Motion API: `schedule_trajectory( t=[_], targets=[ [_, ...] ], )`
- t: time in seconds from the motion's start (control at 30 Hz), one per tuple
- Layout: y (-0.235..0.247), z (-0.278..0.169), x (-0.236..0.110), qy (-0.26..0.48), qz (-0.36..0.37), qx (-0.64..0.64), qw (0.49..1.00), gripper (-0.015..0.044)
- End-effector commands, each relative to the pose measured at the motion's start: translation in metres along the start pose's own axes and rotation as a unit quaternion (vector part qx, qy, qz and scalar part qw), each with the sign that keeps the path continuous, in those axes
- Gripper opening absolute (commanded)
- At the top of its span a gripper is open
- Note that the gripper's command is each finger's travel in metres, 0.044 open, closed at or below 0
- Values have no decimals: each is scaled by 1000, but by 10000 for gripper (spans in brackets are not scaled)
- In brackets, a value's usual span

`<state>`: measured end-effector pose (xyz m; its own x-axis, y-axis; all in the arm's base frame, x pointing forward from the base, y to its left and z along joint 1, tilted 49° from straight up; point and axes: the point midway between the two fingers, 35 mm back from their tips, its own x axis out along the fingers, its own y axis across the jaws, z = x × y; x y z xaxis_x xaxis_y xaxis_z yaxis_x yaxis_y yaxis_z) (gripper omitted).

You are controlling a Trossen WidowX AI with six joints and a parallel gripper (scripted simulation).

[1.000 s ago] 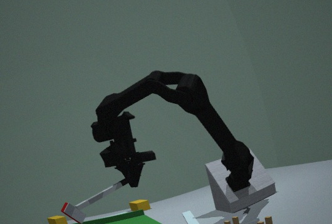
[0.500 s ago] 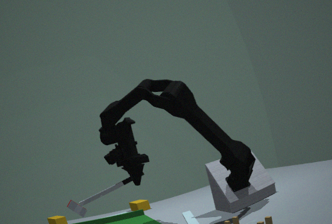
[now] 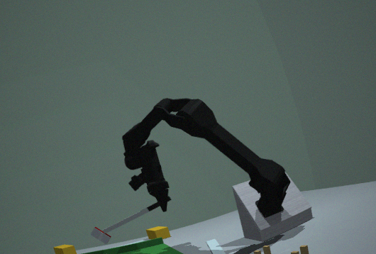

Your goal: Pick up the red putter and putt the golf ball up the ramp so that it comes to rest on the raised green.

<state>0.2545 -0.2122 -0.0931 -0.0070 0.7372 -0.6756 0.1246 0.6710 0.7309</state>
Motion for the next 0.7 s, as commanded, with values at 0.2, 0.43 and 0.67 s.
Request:
schedule_trajectory(
  t=[0.2,0.43,0.67],
  targets=[
    [-2,3,27,-3,-5,1,1000,0],
    [-2,3,38,-3,-4,1,1000,0],
    [-2,3,47,-3,-4,1,1000,0]
  ],
)
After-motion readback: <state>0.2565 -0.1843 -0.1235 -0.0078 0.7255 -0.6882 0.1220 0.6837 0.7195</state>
